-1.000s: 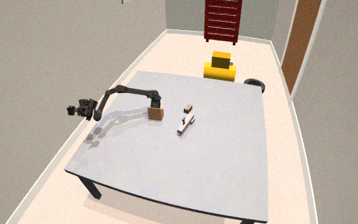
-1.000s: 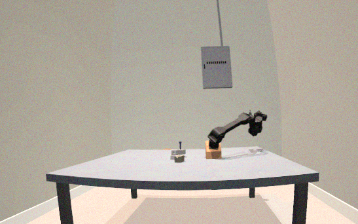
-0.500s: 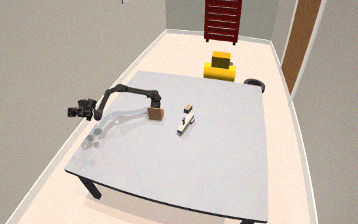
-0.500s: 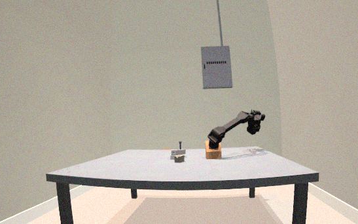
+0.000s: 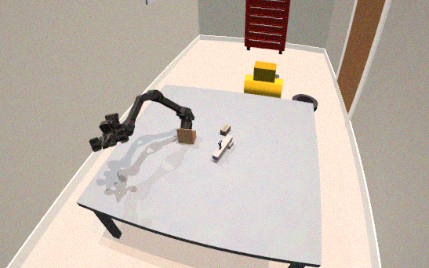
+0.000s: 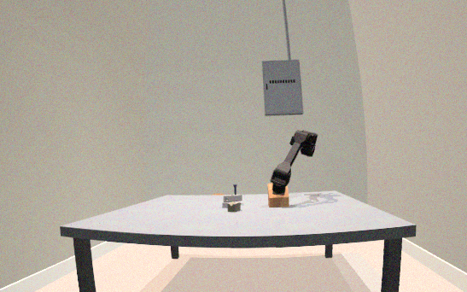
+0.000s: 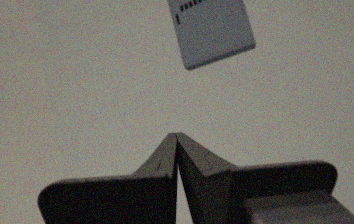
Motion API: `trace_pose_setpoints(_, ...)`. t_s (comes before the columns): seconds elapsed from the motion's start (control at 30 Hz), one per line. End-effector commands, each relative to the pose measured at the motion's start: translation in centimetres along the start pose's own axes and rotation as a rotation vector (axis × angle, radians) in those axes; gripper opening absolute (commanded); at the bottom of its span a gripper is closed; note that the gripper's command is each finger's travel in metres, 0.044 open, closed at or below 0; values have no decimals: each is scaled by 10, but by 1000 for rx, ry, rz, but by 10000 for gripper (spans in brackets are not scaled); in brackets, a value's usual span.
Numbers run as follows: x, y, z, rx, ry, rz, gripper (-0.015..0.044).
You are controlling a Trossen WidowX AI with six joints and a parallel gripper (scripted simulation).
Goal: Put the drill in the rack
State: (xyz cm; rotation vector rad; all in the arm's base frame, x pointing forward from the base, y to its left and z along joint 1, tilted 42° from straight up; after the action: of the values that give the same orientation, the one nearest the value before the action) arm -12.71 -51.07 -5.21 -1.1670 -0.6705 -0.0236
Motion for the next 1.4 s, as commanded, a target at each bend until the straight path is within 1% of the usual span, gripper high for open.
trace_pose_setpoints(0.0,47,18,-30,155,-32,-15,0)
trace_pose_setpoints(0.17,118,46,-60,383,-88,-11,0)
trace_pose_setpoints(0.3,177,72,-70,565,-143,19,0)
trace_pose_setpoints(0.47,248,106,-66,784,-225,82,0)
trace_pose_setpoints(0.63,298,131,-53,956,-275,136,0)
trace_pose_setpoints(0.83,375,165,-13,1275,-332,250,0)
trace_pose_setpoints(1.03,438,189,47,1597,-385,402,0)
trace_pose_setpoints(1.27,493,200,131,1972,-432,621,0)
trace_pose_setpoints(1.33,501,199,147,2039,-437,665,0)
trace_pose_setpoints(1.37,502,199,149,2047,-438,671,0)
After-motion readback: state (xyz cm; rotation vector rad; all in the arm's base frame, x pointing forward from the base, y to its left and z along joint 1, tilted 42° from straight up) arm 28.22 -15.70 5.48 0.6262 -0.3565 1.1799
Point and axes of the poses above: the point midway between the two fingers, 35 mm back from their tips, its own z axis back along the fingers, its own x axis across the jaws, y = z × x, the point moved 10 cm from there along z, back along the fingers, and after that the axes turned 10 degrees about -z, right-handed, at the moved point
